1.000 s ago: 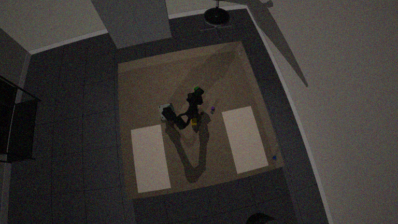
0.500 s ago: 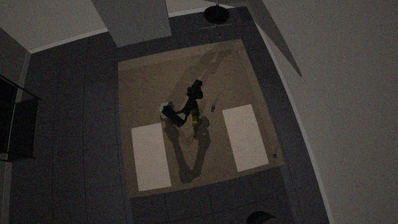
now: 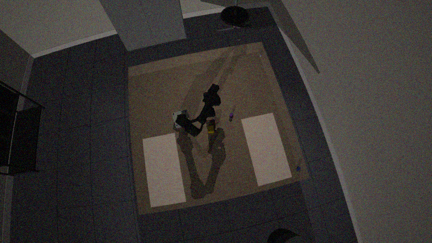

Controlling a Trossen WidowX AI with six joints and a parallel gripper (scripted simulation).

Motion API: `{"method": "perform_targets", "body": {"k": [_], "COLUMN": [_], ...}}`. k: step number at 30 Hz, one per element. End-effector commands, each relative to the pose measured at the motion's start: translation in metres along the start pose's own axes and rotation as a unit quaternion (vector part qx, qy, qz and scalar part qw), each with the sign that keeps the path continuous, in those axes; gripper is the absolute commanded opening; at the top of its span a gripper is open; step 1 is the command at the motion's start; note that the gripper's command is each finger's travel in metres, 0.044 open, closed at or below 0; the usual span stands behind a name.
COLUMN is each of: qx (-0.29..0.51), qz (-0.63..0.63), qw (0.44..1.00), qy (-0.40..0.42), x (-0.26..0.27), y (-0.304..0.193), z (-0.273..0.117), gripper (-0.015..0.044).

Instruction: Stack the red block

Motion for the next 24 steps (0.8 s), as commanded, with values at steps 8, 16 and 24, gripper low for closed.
{"method": "perform_targets", "body": {"k": [8,16,24], "qx": [0.004,0.002,0.0], "qz": [0.005,0.005,0.004], "qw": [1.0,1.0,1.0], "qy": [0.01,0.008,0.007], "x": [0.035,0.066,0.1], "y": [0.023,0.04,0.053], "z": [-0.007,-0.009,-0.008], "gripper": [0.0,0.0,0.0]}}
Point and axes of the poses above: the point midway between the two fingers, 35 mm back from their tips, its own z axis out along the fingers, its own x axis across the jaws, y = z × x, the point moved 10 cm from there along -z, back along the fingers, and after that the axes turned 3 degrees about -z, right-handed, at the moved point
